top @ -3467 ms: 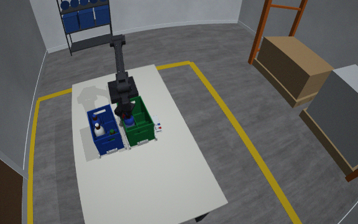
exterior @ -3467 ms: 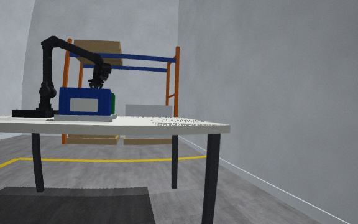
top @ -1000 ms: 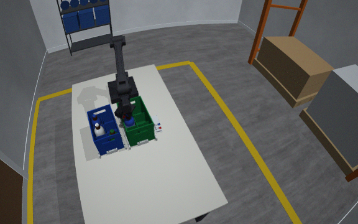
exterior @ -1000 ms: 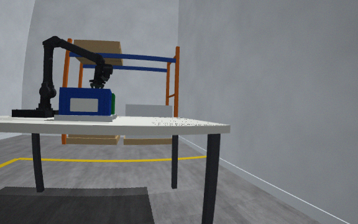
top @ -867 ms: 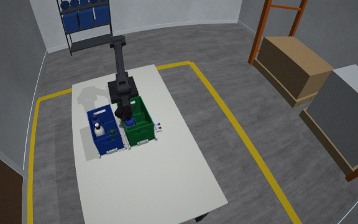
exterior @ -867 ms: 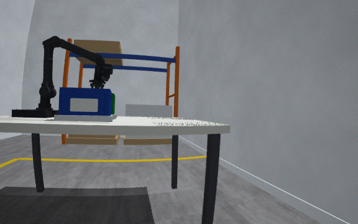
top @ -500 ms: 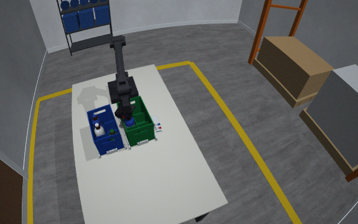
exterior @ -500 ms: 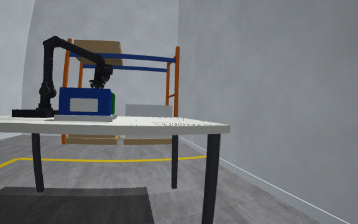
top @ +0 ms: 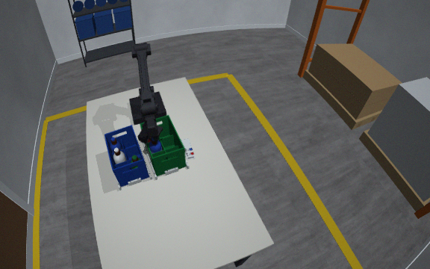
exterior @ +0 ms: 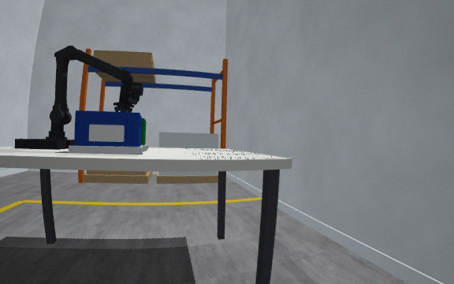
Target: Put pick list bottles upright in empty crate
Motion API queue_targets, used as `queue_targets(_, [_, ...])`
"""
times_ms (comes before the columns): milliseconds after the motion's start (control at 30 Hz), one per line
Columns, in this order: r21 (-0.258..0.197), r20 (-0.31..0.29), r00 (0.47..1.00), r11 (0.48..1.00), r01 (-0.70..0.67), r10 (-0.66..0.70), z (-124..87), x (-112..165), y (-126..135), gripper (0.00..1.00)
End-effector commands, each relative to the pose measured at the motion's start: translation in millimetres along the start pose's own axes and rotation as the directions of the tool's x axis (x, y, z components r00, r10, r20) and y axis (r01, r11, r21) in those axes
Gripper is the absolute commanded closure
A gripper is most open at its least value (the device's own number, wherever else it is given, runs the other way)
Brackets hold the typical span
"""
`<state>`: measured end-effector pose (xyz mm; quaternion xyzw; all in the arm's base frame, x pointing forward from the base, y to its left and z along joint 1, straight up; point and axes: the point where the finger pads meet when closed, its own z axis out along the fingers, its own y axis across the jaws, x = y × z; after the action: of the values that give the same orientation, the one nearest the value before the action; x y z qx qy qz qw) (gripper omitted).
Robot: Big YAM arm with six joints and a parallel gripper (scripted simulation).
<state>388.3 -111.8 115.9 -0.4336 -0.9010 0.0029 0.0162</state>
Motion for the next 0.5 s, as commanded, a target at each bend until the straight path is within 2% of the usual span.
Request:
queue_targets(0, [-0.053,0.071,0.997,0.999,0.004,0.0,-18,-18,17,1.0])
queue_targets(167, [-0.063,0.086,0.996,0.998,0.005,0.001,-23,-21,19,1.0])
queue_targets(333, [-0.051,0.069,0.998,0.999,0.004,0.0,-13,-17,16,1.0])
queue_targets(367, [-0.072,0.099,0.995,0.997,0.005,0.002,-27,-25,22,1.0])
queue_targets(467, [-0.061,0.083,0.997,0.998,0.004,0.001,-18,-20,18,1.0])
